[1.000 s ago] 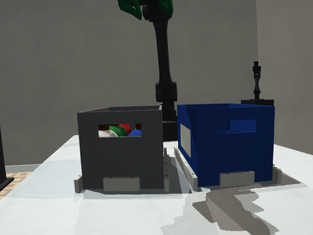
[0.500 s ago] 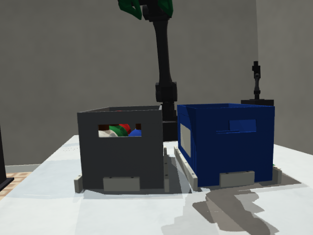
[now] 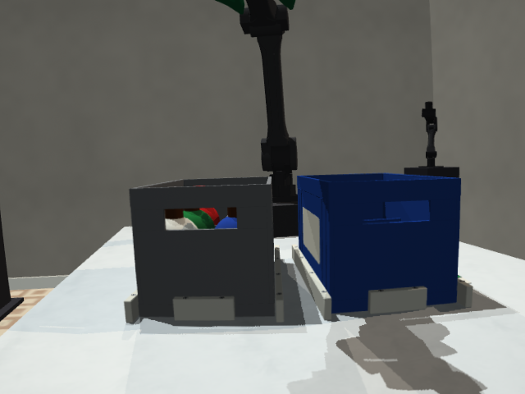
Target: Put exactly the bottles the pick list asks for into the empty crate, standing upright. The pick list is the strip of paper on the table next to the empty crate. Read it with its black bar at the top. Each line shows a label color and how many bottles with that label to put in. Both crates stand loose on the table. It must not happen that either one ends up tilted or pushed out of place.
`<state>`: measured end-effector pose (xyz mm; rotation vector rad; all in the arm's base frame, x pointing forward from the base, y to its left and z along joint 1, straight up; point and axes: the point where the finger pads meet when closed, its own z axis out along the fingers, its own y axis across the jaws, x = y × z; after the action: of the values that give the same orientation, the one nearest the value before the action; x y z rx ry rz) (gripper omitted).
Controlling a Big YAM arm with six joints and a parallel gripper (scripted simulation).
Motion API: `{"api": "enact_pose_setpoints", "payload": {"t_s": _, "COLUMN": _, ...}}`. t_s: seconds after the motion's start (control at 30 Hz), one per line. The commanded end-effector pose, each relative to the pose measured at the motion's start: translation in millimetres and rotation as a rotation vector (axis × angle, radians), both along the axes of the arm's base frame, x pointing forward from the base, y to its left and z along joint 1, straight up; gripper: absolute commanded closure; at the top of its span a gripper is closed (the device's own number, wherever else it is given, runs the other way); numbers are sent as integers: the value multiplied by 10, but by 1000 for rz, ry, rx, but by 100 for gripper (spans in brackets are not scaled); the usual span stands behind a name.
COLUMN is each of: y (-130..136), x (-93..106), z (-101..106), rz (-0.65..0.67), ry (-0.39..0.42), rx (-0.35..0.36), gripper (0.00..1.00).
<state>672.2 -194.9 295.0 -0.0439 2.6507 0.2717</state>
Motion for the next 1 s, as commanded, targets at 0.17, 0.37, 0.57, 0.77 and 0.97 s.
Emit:
{"api": "enact_pose_setpoints", "payload": {"t_s": 0.17, "y": 481, "x": 24, "z": 272, "rz": 23, "ry": -40, "rx": -11, "gripper": 39}}
{"api": "enact_pose_setpoints", "payload": {"t_s": 0.37, "y": 482, "x": 16, "z": 588, "rz": 8, "ry": -74, "rx": -21, "gripper": 39}}
{"api": "enact_pose_setpoints", "payload": {"t_s": 0.57, "y": 707, "x": 105, "z": 276, "rz": 80, "ry": 12, "rx": -14, "gripper": 39}}
{"api": "enact_pose_setpoints", "payload": {"t_s": 0.77, "y": 982, "x": -38, "z": 321, "rz": 61, "ry": 5, "rx": -7, "gripper": 39}}
{"api": "enact_pose_setpoints", "payload": {"t_s": 0.97, "y": 1212, "x": -53, "z": 592, "rz": 82, "ry": -4, "rx": -15, "gripper": 39}}
